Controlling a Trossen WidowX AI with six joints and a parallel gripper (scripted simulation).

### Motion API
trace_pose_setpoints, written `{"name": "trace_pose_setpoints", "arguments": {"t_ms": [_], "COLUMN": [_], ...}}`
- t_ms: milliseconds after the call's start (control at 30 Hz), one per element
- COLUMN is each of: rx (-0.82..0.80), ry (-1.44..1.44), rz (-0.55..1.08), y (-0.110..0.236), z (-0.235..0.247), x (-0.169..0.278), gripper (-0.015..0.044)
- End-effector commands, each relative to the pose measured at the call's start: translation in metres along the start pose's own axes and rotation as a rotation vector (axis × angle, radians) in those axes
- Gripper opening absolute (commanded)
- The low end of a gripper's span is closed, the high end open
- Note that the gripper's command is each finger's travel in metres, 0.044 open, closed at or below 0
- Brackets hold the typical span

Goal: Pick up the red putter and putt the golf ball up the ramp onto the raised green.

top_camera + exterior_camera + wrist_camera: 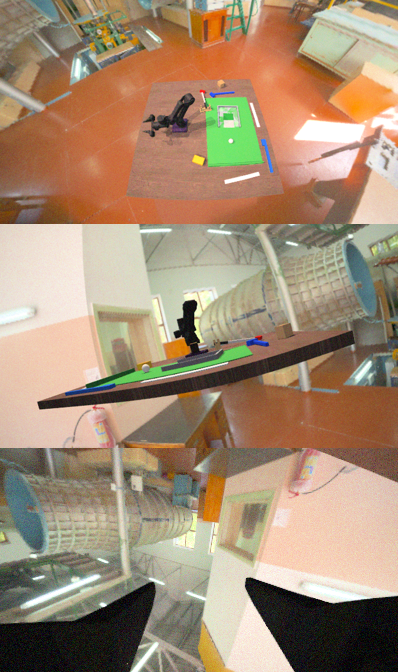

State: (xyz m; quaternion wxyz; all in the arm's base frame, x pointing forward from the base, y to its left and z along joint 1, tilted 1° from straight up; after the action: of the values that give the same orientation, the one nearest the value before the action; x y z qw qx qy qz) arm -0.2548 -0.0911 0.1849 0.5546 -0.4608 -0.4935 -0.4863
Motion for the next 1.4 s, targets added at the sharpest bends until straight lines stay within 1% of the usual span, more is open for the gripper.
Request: {"name": "trace_pose_setpoints", "arguments": {"t_ms": [0, 33, 100, 267, 367, 500, 633, 833, 1000, 1233, 1300, 1367], "rx": [0.004, 0.018, 0.072, 0.331, 0.501, 0.725, 0.937, 1.116, 1.248, 1.41, 1.444, 1.476], "ry": [0.005, 0.019, 0.077, 0.354, 0.537, 0.78, 1.014, 1.237, 1.404, 1.618, 1.667, 1.719], "rz": [-0.001, -0.003, -0.011, -0.007, 0.032, 0.134, 0.292, 0.49, 0.696, 1.085, 1.212, 1.373], "y": [0.0, 0.0, 0.001, 0.015, 0.034, 0.07, 0.118, 0.17, 0.218, 0.297, 0.321, 0.348], "z": [-0.001, -0.005, -0.019, -0.085, -0.127, -0.178, -0.22, -0.25, -0.267, -0.278, -0.277, -0.273], "x": [0.0, 0.0, 0.001, 0.006, 0.009, 0.013, 0.016, 0.017, 0.017, 0.017, 0.017, 0.016], "gripper": [0.0426, 0.044, 0.044, 0.044, 0.044, 0.044, 0.044, 0.044, 0.044, 0.044, 0.044, 0.044]}}
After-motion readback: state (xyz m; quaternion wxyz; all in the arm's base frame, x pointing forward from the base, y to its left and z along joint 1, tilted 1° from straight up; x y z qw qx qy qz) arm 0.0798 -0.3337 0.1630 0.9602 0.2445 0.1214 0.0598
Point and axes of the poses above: the point midway between the two fingers, 35 mm back from their tips, its own y axis back along the fingers, its own z axis across the jaws, x = y × z, the point moved 2 cm from there along y, back along the fingers, and after that the axes turned 2 degrees about -y, right-handed, at the moved point
